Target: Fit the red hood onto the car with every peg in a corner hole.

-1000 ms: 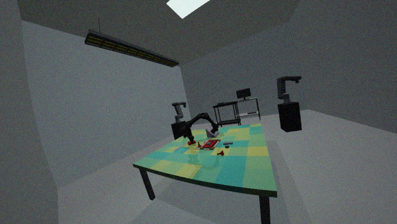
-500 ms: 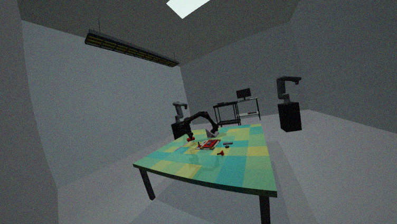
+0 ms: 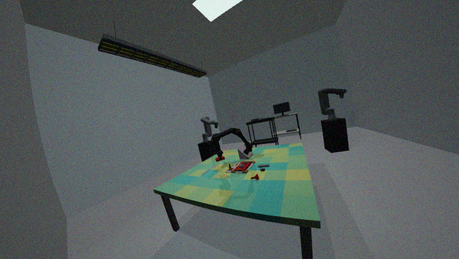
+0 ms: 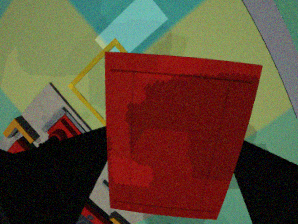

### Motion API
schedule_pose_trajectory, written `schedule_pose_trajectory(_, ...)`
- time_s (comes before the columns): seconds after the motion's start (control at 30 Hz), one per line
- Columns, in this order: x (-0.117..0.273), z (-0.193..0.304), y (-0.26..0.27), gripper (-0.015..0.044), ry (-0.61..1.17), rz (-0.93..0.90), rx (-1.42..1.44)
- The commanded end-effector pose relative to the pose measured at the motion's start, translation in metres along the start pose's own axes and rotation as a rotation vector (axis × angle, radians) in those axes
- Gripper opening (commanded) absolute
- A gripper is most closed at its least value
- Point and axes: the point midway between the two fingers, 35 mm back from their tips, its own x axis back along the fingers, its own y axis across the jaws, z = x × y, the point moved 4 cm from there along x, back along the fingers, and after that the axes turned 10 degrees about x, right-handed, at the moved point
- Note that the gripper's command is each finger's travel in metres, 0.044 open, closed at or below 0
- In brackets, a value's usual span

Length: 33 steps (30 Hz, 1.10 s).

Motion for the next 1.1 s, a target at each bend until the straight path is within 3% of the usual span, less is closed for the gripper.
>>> schedule_pose_trajectory(0.0,0.002,0.002,0.015,0.0000,-0.001,0.001,0.041)
schedule_pose_trajectory(1.07,0.009,0.057,0.164,0.0000,-0.006,0.003,0.488)
